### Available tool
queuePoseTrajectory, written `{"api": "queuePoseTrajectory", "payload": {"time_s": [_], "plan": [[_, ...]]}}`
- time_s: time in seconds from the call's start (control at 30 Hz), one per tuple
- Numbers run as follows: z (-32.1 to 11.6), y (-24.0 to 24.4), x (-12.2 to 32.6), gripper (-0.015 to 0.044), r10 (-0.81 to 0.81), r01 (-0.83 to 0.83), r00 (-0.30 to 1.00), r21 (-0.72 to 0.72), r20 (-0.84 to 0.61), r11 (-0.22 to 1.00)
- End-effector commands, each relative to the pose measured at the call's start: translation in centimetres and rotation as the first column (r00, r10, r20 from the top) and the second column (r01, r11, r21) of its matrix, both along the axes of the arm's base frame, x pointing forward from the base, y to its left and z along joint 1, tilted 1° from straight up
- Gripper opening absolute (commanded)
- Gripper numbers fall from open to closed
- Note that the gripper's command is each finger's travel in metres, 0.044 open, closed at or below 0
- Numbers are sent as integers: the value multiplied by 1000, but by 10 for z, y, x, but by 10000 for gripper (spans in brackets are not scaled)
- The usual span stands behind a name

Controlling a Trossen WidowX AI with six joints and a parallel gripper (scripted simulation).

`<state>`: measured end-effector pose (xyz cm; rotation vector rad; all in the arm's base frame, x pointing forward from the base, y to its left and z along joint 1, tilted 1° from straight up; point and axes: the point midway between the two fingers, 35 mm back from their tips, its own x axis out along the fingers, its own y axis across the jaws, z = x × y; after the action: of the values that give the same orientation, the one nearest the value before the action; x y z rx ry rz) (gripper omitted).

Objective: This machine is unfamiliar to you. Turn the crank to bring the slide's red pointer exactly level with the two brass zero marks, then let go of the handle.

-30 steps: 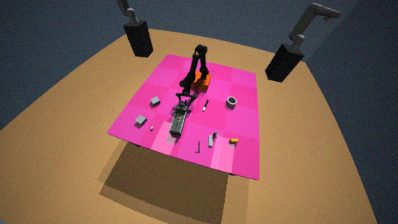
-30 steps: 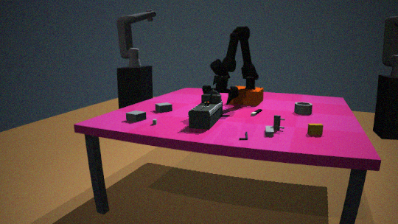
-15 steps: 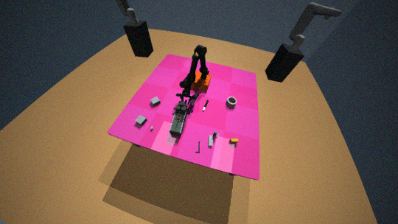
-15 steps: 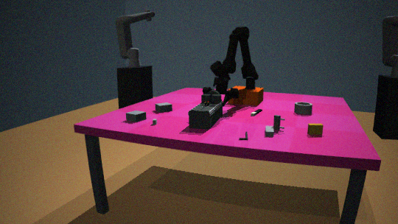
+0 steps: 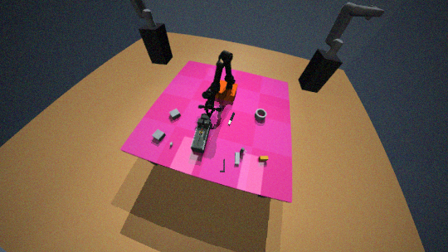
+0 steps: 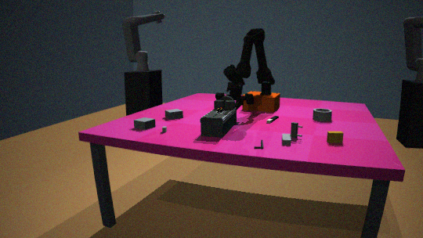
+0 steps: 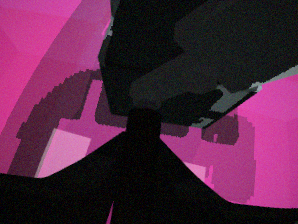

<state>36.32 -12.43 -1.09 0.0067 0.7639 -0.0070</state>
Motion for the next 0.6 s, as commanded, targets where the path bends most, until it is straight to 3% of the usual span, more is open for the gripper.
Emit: {"api": "queuePoseTrajectory", "payload": {"time_s": [0.0,0.57], "plan": [[-1,-1,0,0,3,-3,1000,-6,1,1000],[-8,-20,0,0,3,-3,1000,-7,1,1000]]}}
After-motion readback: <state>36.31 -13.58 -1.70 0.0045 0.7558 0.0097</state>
